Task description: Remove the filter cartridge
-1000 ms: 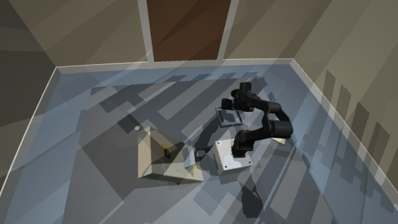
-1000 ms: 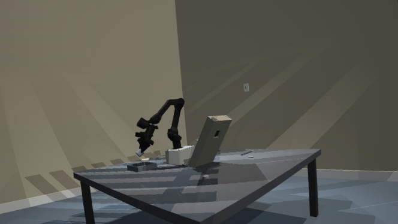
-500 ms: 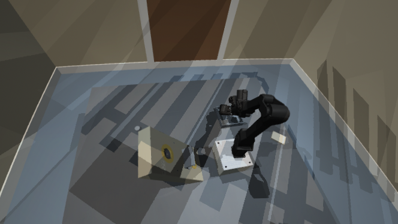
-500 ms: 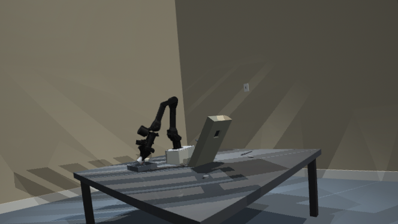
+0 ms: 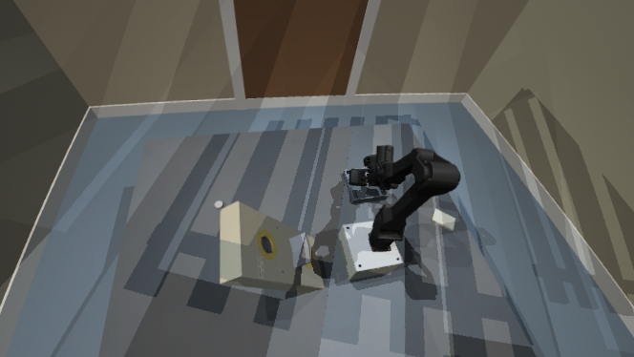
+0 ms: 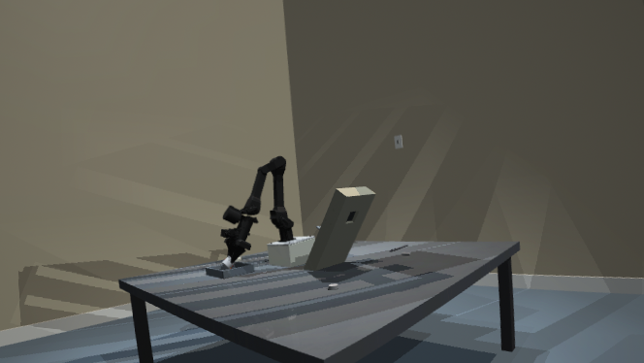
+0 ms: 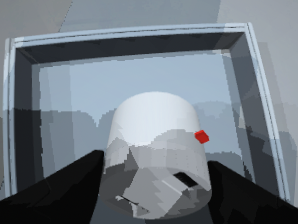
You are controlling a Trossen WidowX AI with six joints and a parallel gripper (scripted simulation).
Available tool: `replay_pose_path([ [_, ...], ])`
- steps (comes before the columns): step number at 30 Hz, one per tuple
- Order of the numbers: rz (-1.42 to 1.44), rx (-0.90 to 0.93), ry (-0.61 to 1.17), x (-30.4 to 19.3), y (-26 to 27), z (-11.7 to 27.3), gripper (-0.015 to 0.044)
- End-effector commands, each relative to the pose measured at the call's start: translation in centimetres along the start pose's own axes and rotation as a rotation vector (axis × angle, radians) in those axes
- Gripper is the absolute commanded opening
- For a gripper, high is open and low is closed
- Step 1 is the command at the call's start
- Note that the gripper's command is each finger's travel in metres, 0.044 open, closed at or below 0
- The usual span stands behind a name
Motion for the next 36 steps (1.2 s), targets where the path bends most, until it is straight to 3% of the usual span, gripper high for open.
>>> replay_pose_path([
  [1,0.0,0.001,-0.003,0.1,0.0,0.0,0.0315],
  [6,0.0,0.001,-0.003,0.1,0.0,0.0,0.044],
  [11,0.0,0.001,-0.003,0.6,0.1,0.6,0.044],
  [18,0.0,0.001,-0.002,3.6,0.9,6.1,0.044],
  [36,0.005,0.006,-0.008,3.2,0.8,4.8,0.044],
])
Point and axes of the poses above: the point midway between the two fingers, 35 mm back from their tips, its own z axis back along the fingers, its own y axis across the jaws, x = y × z, the point moved 7 cm from there along z, back along the fingers, and after that the axes turned 14 degrees about -z, right-handed, at the moved point
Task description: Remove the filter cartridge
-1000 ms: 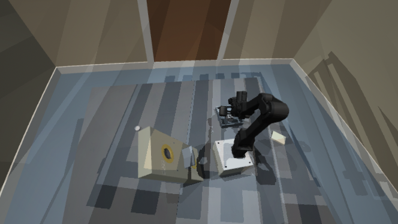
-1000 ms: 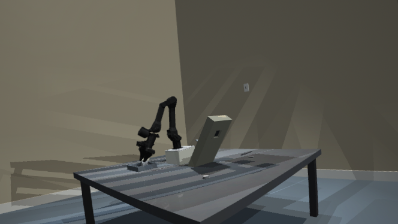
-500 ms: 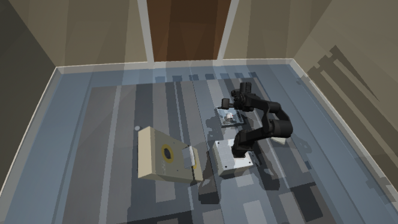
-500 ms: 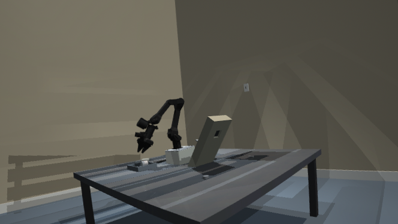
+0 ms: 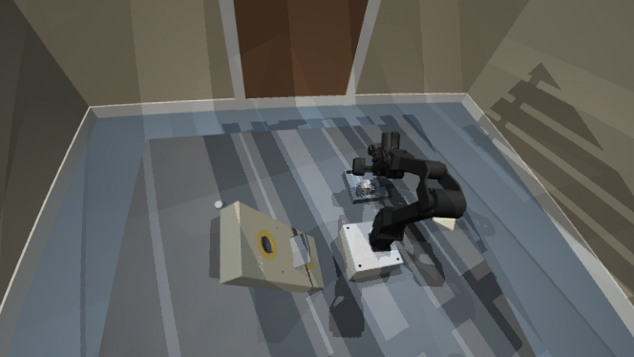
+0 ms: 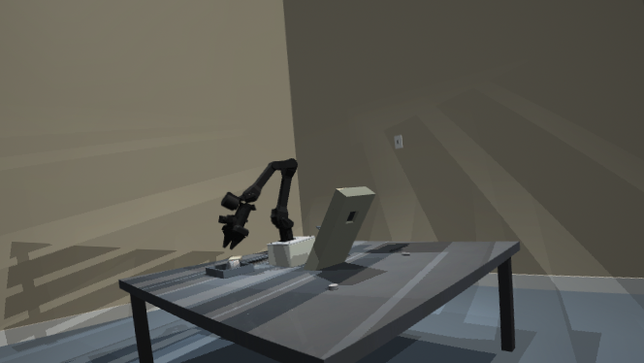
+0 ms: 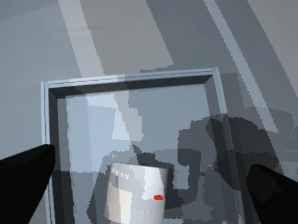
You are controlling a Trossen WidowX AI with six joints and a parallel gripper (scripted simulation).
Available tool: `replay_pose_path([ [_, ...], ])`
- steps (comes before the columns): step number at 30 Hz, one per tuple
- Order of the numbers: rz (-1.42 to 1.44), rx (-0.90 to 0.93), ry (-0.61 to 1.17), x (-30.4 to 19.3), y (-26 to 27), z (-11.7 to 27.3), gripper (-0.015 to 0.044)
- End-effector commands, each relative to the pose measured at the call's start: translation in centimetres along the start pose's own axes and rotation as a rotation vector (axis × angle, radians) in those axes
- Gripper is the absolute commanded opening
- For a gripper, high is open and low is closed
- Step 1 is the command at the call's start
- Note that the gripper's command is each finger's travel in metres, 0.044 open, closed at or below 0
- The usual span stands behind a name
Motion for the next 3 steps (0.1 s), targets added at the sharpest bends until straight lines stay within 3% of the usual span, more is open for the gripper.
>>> replay_pose_path([
  [1,0.0,0.0,0.002,-0.05,-0.02,-0.04,0.044],
  [3,0.0,0.0,0.002,-0.05,-0.02,-0.04,0.044],
])
Point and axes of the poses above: the point midway between the two fingers, 35 mm back from their tips, its own z axis back along the fingers, its own y axis across the jaws, x = y × z, the point moved 7 cm from there along z, back along the fingers, and after that the axes turned 14 degrees about -z, right-handed, at the moved point
